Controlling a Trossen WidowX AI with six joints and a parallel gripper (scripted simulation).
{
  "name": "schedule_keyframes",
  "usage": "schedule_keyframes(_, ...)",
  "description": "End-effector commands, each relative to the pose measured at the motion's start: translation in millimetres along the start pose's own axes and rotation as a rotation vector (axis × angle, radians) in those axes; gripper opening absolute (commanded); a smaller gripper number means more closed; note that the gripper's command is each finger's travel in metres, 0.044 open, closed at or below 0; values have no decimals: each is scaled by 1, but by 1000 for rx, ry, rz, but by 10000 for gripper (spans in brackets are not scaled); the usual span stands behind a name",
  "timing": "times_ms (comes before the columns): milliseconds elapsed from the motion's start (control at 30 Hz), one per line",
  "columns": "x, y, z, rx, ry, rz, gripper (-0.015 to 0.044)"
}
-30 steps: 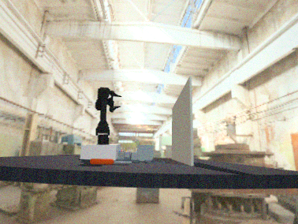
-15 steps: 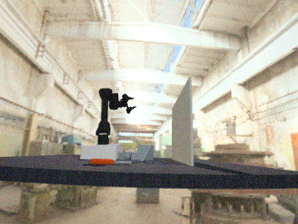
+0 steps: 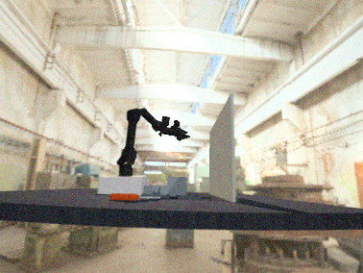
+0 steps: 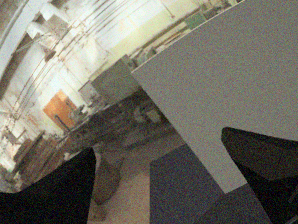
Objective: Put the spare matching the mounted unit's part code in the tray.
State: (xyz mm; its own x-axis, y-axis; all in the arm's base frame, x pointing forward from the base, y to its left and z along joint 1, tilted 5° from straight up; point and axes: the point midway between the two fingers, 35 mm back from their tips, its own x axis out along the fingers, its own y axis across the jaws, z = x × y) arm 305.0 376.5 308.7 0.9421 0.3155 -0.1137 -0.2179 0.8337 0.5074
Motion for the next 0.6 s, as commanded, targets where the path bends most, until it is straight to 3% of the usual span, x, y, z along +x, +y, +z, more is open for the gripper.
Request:
schedule_keyframes(0,40,-50,-6,-170,125,-120,440)
schedule_keyframes(267,77,-157,-8,-370,422,-331,440)
schedule_keyframes(567,63,-268,-7,-452,826,-511,440)
